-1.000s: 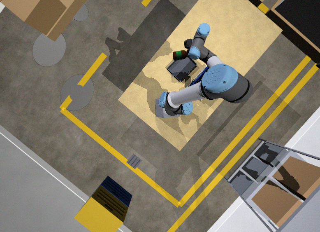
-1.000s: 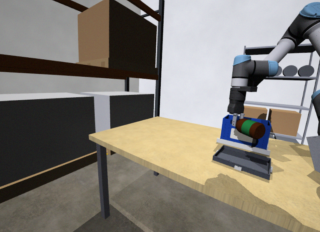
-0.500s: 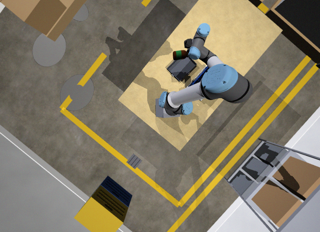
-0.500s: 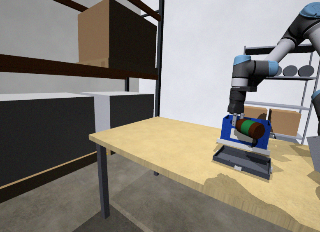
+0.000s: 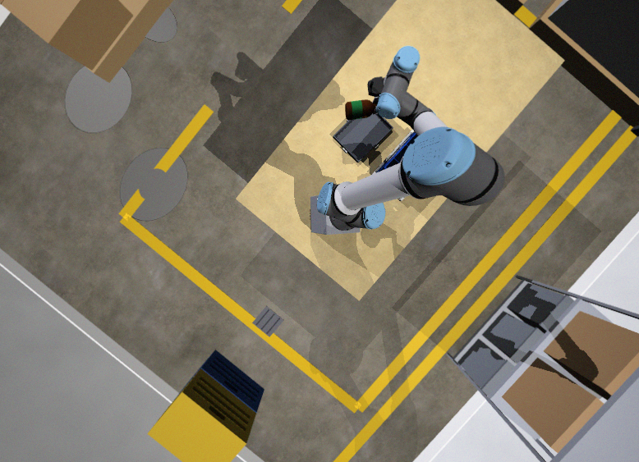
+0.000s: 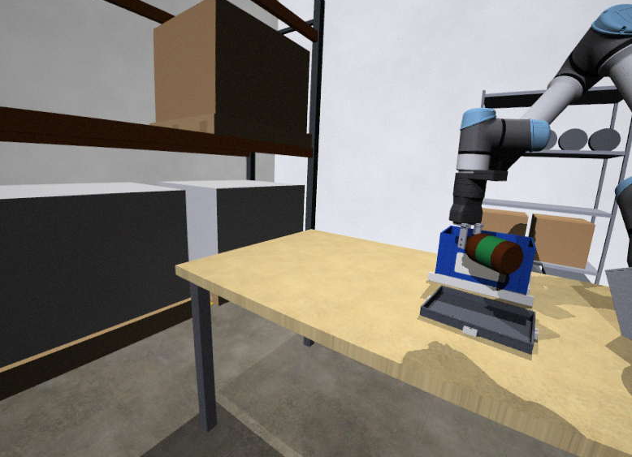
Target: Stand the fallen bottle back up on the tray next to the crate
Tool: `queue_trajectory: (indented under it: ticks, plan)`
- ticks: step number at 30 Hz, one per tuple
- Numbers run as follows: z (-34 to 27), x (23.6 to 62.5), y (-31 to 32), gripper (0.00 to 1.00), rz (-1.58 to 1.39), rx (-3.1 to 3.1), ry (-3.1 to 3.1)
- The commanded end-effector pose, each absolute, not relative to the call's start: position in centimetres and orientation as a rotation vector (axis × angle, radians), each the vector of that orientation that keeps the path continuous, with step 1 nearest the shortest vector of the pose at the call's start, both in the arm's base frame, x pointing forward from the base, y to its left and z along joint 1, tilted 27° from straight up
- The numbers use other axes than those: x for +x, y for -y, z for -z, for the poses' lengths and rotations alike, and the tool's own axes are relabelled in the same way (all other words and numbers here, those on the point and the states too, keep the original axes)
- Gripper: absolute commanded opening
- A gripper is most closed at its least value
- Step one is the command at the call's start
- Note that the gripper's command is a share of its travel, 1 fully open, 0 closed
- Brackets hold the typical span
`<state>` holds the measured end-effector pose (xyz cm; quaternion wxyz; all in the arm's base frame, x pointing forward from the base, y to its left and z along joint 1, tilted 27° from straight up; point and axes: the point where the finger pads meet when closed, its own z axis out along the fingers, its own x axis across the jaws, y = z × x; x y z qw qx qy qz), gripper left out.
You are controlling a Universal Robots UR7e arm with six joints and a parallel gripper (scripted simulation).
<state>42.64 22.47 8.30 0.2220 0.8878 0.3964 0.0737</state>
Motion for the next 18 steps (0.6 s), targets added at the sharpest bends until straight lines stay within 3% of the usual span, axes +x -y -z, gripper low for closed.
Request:
queue_trajectory:
  ticks: [1, 18]
  plan:
    - [-8.35, 42.66, -22.50, 0.00, -0.206, 2.453, -1.095]
    - [-8.34, 42.65, -22.51, 0.00, -0.219, 2.478, -1.044]
